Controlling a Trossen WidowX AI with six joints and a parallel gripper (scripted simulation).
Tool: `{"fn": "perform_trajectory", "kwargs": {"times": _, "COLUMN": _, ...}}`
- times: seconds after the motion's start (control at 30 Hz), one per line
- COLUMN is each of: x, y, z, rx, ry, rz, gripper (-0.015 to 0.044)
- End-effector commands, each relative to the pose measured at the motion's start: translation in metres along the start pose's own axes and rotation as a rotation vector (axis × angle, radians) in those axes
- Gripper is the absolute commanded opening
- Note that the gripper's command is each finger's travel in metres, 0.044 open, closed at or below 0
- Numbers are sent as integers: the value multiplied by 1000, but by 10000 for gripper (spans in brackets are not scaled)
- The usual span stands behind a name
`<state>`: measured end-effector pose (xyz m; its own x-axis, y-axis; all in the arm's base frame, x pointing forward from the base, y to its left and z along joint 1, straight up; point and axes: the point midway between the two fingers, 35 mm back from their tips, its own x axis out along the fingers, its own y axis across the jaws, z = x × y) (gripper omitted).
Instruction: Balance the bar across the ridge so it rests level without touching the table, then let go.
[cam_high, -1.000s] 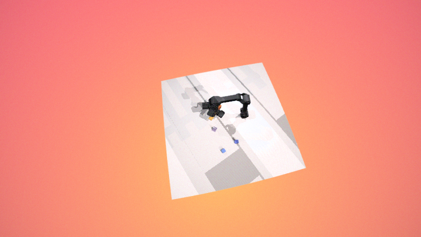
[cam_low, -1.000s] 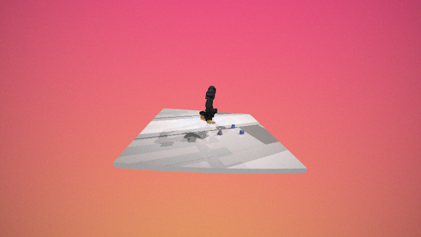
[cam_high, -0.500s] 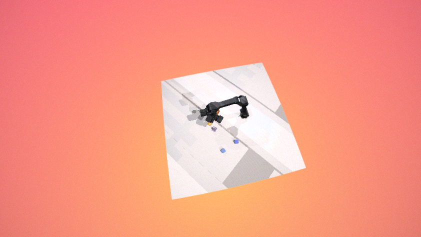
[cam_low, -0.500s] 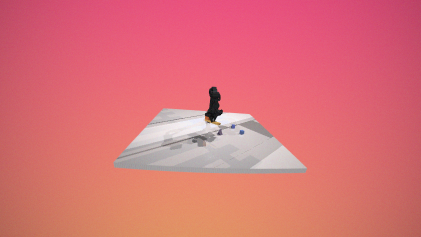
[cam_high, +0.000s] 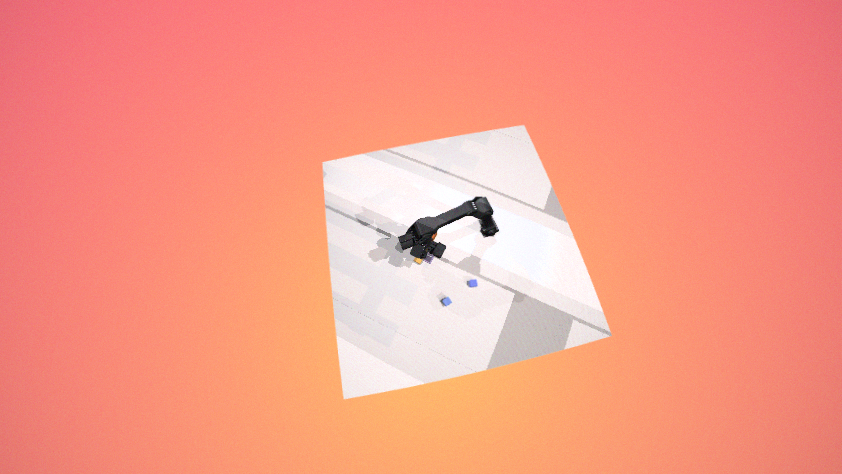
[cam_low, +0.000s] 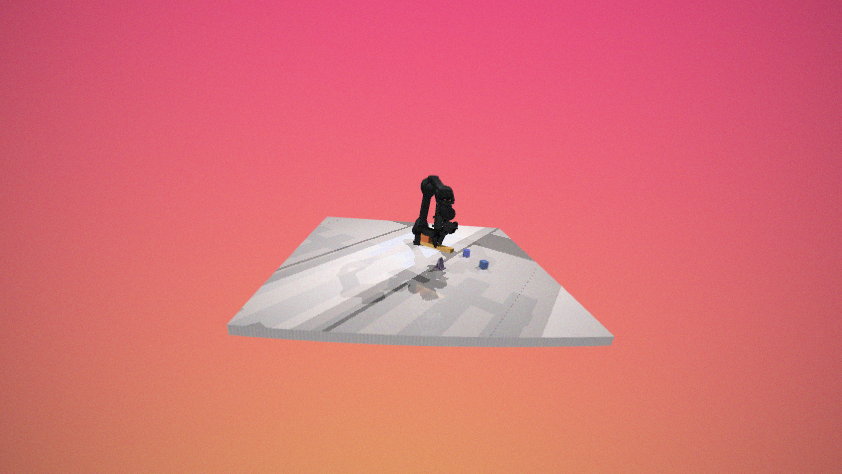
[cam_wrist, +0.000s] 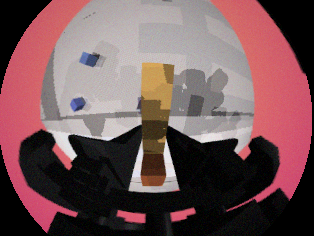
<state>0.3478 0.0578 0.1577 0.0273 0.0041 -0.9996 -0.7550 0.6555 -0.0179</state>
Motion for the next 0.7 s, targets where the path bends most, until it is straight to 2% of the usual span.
{"fn": "perform_trajectory", "kwargs": {"times": 0.0, "x": 0, "y": 7, "z": 12, "rx": -8, "ry": -3, "rz": 0, "gripper": 0}}
{"fn": "perform_trajectory", "kwargs": {"times": 0.3, "x": 2, "y": 25, "z": 36, "rx": -35, "ry": -5, "rz": 1, "gripper": 0}}
{"fn": "perform_trajectory", "kwargs": {"times": 0.67, "x": 15, "y": 26, "z": 39, "rx": -35, "ry": -5, "rz": 1, "gripper": 0}}
